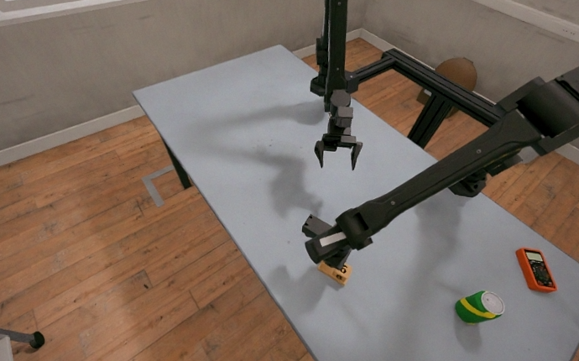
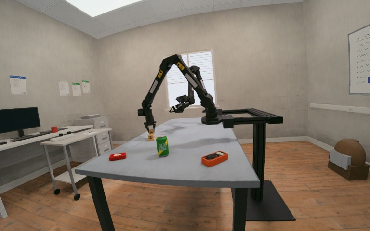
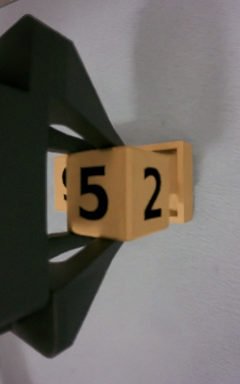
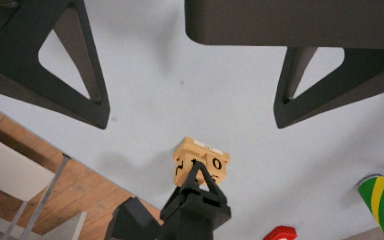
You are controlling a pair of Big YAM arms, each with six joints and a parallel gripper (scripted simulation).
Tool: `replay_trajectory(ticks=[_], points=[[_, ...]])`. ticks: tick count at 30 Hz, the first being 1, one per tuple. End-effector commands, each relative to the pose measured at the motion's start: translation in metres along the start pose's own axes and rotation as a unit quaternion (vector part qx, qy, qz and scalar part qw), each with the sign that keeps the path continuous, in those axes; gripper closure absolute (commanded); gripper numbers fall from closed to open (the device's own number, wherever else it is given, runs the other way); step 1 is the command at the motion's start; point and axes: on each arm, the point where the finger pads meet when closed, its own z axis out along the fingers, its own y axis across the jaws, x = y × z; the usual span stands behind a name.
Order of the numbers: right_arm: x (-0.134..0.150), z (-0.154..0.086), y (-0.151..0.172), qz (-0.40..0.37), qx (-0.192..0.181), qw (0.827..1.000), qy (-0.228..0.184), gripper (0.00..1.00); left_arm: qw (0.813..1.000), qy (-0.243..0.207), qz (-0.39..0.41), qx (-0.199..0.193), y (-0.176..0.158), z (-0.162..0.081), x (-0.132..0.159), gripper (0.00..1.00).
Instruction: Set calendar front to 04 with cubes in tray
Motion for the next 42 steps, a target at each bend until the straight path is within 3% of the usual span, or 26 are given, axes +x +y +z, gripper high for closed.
replay_trajectory(ticks=[1,5,8,12,13,23,25,30,39,40,42], points=[[-0.008,0.002,-0.002,0.000,0.002,1.000,-0.010,0.00,1.000,-0.003,0.001,-0.005,0.007,0.007,-0.003,0.64],[-0.008,0.002,-0.002,0.000,0.002,1.000,-0.010,0.00,1.000,-0.008,-0.001,-0.015,0.011,-0.004,-0.004,0.64],[-0.008,0.002,-0.002,0.000,0.002,1.000,-0.010,0.00,1.000,-0.003,0.004,-0.006,0.016,0.014,0.006,0.64],[-0.008,0.002,-0.002,0.000,0.002,1.000,-0.010,0.00,1.000,-0.003,-0.007,-0.005,0.015,0.016,0.007,0.64],[-0.008,0.002,-0.002,0.000,0.002,1.000,-0.010,0.00,1.000,-0.008,-0.002,-0.015,0.017,0.004,0.000,0.64],[-0.008,0.002,-0.002,0.000,0.002,1.000,-0.010,0.00,1.000,-0.009,-0.002,-0.017,0.018,0.003,0.000,0.64],[-0.008,0.002,-0.002,0.000,0.002,1.000,-0.010,0.00,0.999,-0.017,0.008,-0.033,0.022,-0.012,-0.008,0.64],[-0.008,0.002,-0.002,0.000,0.002,1.000,-0.010,0.00,0.999,-0.020,0.008,-0.038,0.023,-0.013,-0.009,0.64],[-0.008,0.002,-0.002,0.000,0.002,1.000,-0.010,0.00,0.999,-0.019,0.001,-0.037,0.025,-0.012,-0.005,0.64],[-0.008,0.002,-0.002,0.000,0.002,1.000,-0.010,0.00,1.000,-0.012,-0.001,-0.023,0.019,0.000,-0.001,0.64],[-0.008,0.002,-0.002,0.000,0.002,1.000,-0.010,0.00,1.000,-0.012,-0.001,-0.023,0.019,0.000,-0.001,0.64]])
